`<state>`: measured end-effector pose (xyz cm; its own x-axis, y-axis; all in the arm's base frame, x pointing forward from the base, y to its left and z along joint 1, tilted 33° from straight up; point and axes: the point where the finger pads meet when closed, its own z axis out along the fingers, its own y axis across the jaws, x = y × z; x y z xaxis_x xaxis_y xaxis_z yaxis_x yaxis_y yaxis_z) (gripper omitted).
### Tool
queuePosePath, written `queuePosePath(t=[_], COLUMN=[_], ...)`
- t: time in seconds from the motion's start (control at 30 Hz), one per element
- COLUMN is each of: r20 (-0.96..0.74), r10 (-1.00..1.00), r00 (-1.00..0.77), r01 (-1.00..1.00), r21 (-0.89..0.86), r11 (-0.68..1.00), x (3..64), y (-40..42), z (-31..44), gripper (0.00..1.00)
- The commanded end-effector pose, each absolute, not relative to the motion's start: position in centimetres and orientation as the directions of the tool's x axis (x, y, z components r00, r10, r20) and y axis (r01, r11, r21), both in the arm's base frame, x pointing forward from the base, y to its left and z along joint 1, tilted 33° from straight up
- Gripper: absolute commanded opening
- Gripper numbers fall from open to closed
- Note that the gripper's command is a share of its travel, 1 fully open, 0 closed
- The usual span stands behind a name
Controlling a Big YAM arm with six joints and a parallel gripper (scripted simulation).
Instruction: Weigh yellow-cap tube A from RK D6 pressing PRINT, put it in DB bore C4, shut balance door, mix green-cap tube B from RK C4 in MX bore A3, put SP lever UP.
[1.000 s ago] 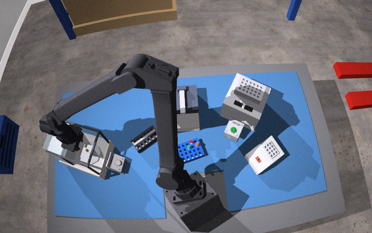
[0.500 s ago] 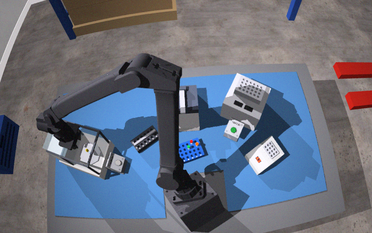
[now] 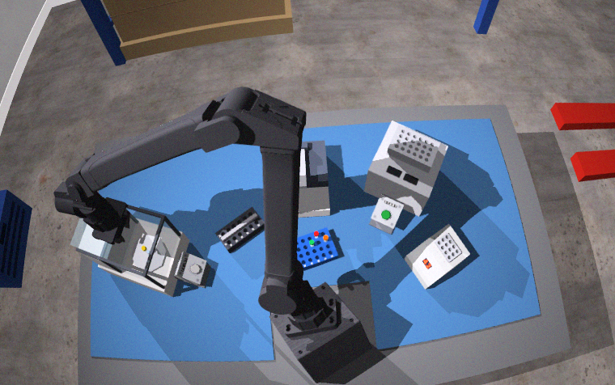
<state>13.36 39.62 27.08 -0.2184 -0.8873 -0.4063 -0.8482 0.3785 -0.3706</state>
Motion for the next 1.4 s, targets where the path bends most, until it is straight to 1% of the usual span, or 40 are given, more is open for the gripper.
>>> queuePosePath(t=[0.0,0.43,0.47,0.53,0.67,0.8,1.0,1.03,1.37], r20=[-0.453,-0.451,-0.412,-0.446,-0.459,-0.396,-0.404,-0.426,-0.426], r10=[-0.865,-0.865,-0.883,-0.868,-0.861,-0.888,-0.884,-0.877,-0.877], r00=[-0.218,-0.218,-0.225,-0.219,-0.218,-0.234,-0.235,-0.223,-0.223], r01=[-0.847,-0.848,-0.847,-0.848,-0.847,-0.845,-0.844,-0.847,-0.847], r21=[-0.352,-0.352,-0.365,-0.353,-0.349,-0.369,-0.366,-0.361,-0.361], r11=[0.398,0.397,0.386,0.395,0.400,0.387,0.392,0.390,0.390], x=[12.6,11.7,11.8,11.4,11.1,11.6,11.6,11.6,11.6], y=[40.0,39.6,39.3,39.6,39.1,38.6,38.4,39.0,39.0], z=[30.1,31.6,29.8,31.8,32.9,29.9,30.2,31.1,31.1], gripper=[0.36,0.36,0.36,0.36,0.36,0.36,0.36,0.36,0.36])
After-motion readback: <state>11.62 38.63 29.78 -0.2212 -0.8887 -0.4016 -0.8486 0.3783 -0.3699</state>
